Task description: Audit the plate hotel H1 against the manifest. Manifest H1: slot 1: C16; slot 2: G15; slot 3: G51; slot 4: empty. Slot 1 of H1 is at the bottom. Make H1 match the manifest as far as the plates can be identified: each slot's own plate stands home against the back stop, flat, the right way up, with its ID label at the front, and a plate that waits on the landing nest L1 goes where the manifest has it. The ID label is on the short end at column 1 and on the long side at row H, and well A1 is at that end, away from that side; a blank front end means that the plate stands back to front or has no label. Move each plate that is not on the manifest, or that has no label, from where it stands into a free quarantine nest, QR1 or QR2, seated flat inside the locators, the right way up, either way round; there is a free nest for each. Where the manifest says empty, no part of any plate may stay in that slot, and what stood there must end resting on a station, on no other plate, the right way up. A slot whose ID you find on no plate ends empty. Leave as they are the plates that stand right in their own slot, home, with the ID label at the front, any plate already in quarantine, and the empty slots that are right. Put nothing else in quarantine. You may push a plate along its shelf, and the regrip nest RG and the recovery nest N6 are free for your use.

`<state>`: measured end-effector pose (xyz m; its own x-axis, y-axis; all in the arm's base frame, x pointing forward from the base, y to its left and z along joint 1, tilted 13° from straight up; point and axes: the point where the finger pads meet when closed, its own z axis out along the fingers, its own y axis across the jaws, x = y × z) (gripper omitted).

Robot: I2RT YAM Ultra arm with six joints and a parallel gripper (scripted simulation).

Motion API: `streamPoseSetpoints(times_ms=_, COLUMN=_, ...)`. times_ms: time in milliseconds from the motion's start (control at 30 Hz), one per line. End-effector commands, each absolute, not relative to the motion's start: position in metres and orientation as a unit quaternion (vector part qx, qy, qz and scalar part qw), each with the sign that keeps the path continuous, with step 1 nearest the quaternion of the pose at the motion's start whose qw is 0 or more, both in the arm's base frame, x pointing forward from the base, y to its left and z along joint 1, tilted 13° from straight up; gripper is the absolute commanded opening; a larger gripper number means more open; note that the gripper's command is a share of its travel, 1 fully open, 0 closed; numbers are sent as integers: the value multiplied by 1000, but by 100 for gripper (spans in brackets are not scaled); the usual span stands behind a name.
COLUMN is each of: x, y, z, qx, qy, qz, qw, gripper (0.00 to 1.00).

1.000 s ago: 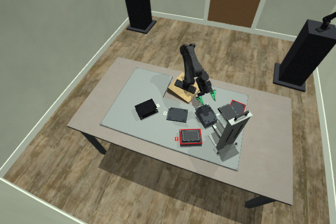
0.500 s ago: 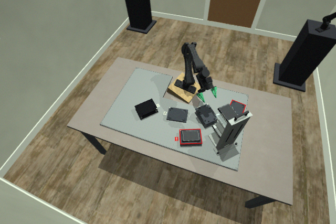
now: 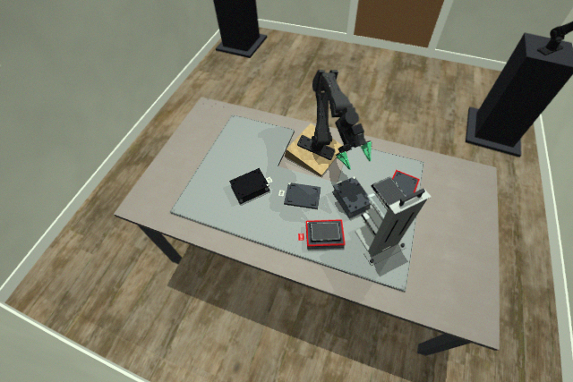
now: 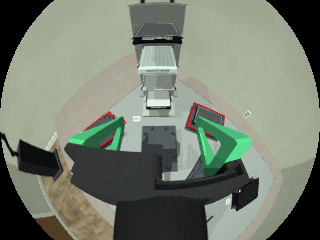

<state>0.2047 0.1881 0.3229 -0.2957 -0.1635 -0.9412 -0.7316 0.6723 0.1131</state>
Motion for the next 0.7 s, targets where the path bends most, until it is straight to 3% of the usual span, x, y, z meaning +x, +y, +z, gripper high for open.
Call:
streamPoseSetpoints(times_ms=0, x=202, y=184, z=344, qx=-299, qy=752, qz=277, qw=517, gripper=100)
streamPoseSetpoints(times_ms=667, x=199, y=170, z=401, qx=-299, qy=752, qz=277, qw=517, gripper=100)
